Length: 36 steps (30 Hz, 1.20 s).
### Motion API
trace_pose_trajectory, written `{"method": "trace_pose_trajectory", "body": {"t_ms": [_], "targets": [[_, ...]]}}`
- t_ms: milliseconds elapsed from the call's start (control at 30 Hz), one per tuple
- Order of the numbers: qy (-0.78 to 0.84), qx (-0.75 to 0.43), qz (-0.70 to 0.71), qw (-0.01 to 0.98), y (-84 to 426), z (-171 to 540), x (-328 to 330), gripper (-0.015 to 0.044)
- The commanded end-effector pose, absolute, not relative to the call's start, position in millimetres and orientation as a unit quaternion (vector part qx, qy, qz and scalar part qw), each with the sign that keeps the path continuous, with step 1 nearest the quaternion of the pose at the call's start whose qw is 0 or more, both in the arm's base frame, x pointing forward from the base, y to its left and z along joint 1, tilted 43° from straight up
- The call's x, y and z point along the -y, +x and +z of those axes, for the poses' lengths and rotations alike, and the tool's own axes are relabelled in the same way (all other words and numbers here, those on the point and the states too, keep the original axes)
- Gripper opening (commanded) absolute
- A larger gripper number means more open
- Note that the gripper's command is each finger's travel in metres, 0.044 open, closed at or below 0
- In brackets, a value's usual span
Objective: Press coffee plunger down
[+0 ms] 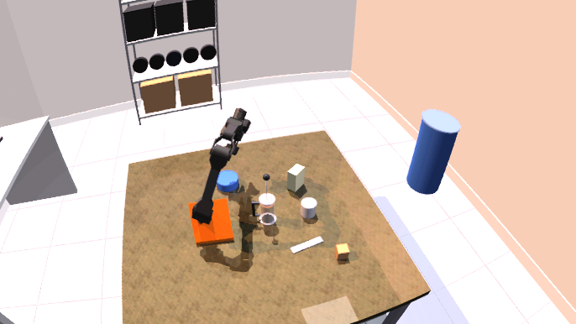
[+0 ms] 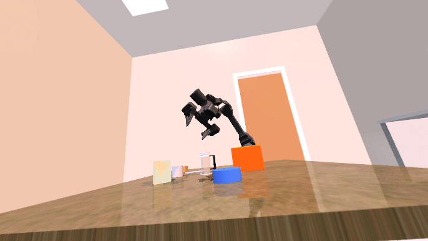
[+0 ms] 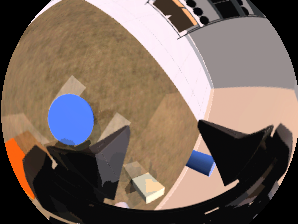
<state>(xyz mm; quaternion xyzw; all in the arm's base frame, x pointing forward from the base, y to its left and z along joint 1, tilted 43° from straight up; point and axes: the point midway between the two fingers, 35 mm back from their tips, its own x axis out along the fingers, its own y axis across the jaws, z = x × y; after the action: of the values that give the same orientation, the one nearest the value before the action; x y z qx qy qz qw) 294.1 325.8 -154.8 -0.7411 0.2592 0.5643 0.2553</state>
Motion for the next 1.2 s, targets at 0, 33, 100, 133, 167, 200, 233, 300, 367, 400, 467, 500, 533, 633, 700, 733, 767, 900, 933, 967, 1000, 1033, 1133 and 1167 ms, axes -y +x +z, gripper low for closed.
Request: {"method": "trace_pose_trajectory", "body": {"t_ms": [0,33,100,133,167,200,233,300,367,400,467,500,533,633,700,733,767,900,933,967,1000,1033,1133,1167], "targets": [[-0.741,-0.261,0.563,0.257,294.1,-153.5,-325.5,0.0426],[-0.741,-0.267,0.556,0.264,294.7,-149.5,-324.6,0.0440],[-0.741,-0.287,0.536,0.286,295.7,-136.6,-321.4,0.0440],[-0.740,-0.302,0.518,0.304,296.8,-126.0,-318.8,0.0440],[-0.739,-0.317,0.498,0.325,298.0,-114.3,-315.4,0.0440],[-0.736,-0.334,0.473,0.350,298.6,-100.2,-311.6,0.0440],[-0.732,-0.352,0.444,0.379,299.3,-84.4,-306.7,0.0440],[-0.718,-0.383,0.381,0.439,299.8,-52.1,-295.3,0.0440],[-0.698,-0.404,0.315,0.501,298.8,-20.4,-282.6,0.0440],[-0.686,-0.411,0.284,0.528,298.1,-6.1,-276.1,0.0440],[-0.666,-0.418,0.235,0.572,296.4,16.1,-265.3,0.0440],[-0.654,-0.419,0.211,0.593,295.3,26.7,-259.8,0.0440],[-0.643,-0.420,0.188,0.613,294.2,36.8,-254.3,0.0440],[-0.604,-0.414,0.122,0.670,290.4,65.6,-237.7,0.0440],[-0.575,-0.405,0.079,0.707,287.3,84.2,-225.9,0.0440],[-0.559,-0.399,0.058,0.725,285.6,93.5,-219.8,0.0440],[-0.542,-0.392,0.037,0.742,283.9,102.7,-213.5,0.0440],[-0.466,-0.354,-0.046,0.810,276.0,138.6,-186.4,0.0440],[-0.444,-0.342,-0.065,0.825,273.7,147.1,-179.2,0.0440],[-0.422,-0.329,-0.084,0.840,271.4,155.7,-171.9,0.0440],[-0.399,-0.315,-0.103,0.855,269.0,164.1,-164.5,0.0440],[-0.376,-0.300,-0.121,0.869,266.6,172.2,-157.0,0.0440],[-0.335,-0.273,-0.149,0.890,262.7,185.5,-144.1,0.0440],[-0.335,-0.273,-0.149,0.890,262.6,184.5,-143.2,0.0440]]}}
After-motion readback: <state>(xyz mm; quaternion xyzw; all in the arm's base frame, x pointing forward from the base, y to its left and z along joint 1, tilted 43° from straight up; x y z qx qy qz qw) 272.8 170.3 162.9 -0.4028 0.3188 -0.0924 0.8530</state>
